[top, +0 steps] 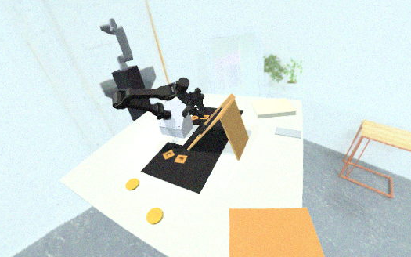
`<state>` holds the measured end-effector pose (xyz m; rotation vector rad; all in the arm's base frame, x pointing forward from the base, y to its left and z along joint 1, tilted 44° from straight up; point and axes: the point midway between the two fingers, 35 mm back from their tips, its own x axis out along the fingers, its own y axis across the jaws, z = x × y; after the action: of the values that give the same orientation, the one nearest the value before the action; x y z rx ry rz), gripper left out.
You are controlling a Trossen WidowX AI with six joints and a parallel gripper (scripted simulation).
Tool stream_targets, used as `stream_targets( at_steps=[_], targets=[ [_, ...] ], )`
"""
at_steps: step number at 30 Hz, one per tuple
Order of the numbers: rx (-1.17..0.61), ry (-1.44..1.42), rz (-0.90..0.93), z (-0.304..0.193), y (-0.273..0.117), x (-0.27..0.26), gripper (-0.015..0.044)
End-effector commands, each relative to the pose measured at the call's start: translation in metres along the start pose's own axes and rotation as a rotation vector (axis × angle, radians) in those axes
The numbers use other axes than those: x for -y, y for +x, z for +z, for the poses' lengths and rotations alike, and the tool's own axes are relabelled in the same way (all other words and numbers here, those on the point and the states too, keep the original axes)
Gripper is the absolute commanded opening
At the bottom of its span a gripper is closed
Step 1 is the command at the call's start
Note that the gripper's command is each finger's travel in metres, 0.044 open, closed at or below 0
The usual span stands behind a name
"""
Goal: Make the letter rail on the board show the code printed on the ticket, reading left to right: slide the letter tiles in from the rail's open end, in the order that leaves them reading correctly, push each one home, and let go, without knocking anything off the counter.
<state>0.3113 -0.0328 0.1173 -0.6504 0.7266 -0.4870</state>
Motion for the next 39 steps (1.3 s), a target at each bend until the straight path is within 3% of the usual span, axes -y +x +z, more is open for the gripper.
stream_targets(
  at_steps=[1,6,15,33,39],
  targets=[
    [0.001,0.001,0.0,0.0,0.0,0.0,0.0111],
    [0.001,0.001,0.0,0.0,0.0,0.0,0.0],
    [-0.021,0.002,0.006,0.001,0.002,0.0,0.0],
    [-0.672,0.01,0.0,0.019,0.019,0.036,0.0],
    [-0.696,0.008,-0.006,0.02,0.018,0.039,0.0]
  ],
)
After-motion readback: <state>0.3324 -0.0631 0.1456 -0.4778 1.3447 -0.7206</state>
